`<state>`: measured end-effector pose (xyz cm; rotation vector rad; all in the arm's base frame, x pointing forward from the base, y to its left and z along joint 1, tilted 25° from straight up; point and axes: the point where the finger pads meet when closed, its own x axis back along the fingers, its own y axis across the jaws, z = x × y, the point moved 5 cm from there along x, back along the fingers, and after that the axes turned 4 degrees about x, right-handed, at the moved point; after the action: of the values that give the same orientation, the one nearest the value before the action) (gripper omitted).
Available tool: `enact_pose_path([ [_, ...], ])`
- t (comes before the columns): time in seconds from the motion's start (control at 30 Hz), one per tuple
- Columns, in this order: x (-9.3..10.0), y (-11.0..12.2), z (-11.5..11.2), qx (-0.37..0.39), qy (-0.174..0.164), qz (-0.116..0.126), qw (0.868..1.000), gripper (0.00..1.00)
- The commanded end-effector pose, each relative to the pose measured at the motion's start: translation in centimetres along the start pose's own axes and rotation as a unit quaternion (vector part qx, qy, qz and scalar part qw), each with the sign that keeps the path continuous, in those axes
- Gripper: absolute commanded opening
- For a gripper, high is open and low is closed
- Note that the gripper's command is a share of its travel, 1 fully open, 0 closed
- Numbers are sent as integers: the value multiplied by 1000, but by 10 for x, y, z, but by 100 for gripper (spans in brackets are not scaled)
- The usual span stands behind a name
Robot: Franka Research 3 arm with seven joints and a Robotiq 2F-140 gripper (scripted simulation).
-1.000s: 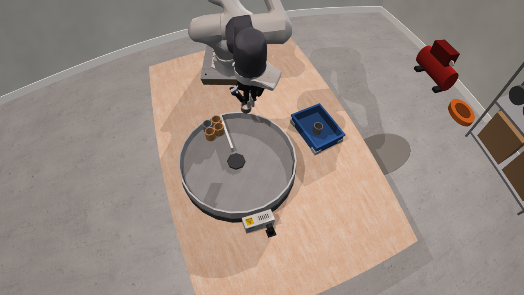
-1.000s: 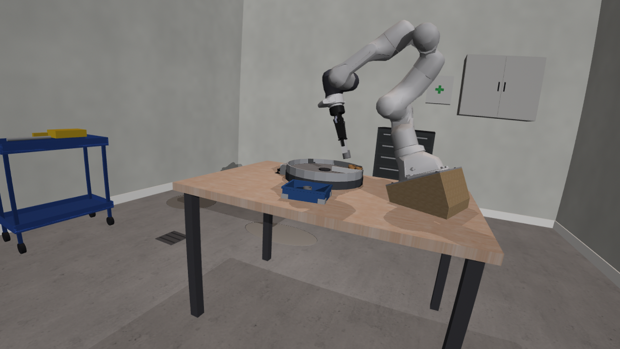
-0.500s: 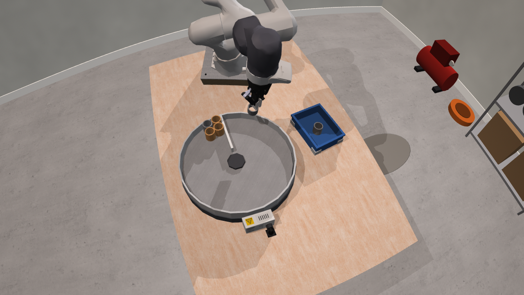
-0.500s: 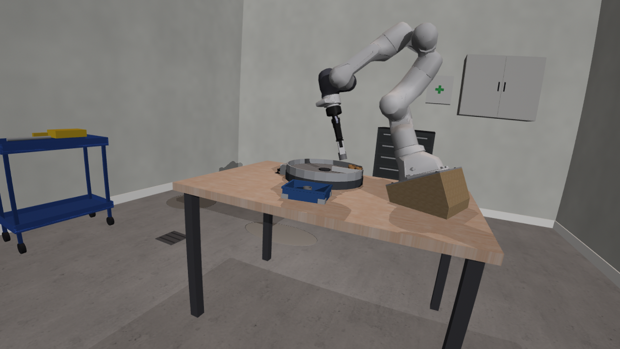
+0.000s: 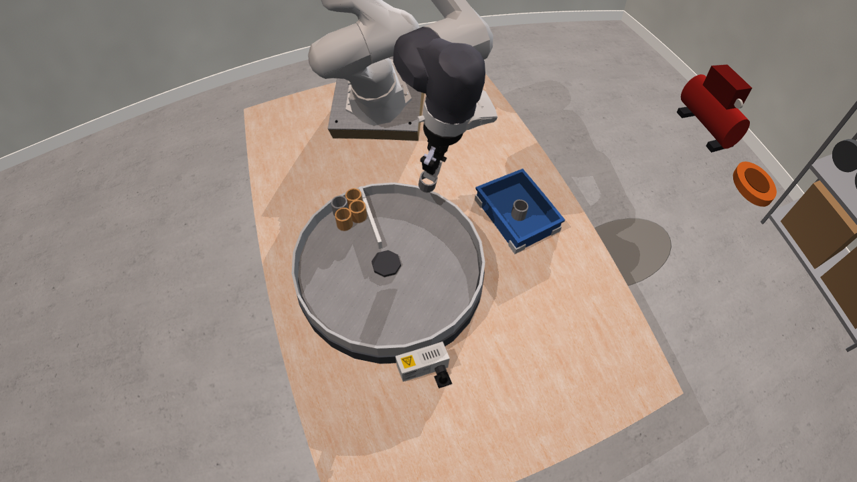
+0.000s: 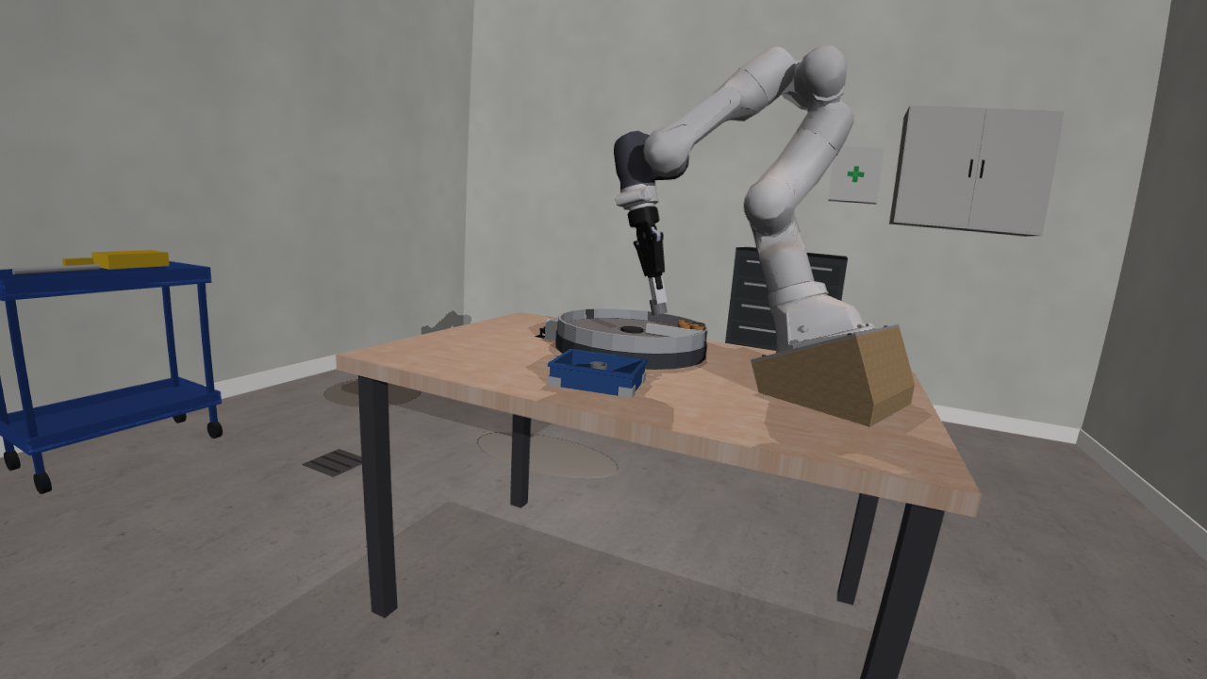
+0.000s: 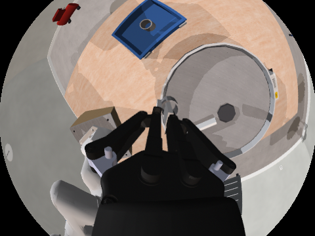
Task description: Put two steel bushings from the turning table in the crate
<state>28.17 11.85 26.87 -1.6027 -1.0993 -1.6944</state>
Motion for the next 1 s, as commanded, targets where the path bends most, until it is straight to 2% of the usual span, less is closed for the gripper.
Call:
enact_pose_path([
  [0.0, 1, 0, 9, 83, 2, -13, 996, 0],
  [0.27, -1, -11, 26, 182, 0, -28, 983, 0],
  [0.33, -1, -11, 26, 182, 0, -28, 983, 0],
  [0.63, -4, -27, 48, 310, -3, -49, 950, 0],
  [0.83, -6, -38, 61, 381, -6, -61, 923, 0],
  [0.9, -6, -38, 61, 381, -6, -61, 923, 0],
  [0.97, -7, -45, 68, 419, -7, -68, 905, 0],
])
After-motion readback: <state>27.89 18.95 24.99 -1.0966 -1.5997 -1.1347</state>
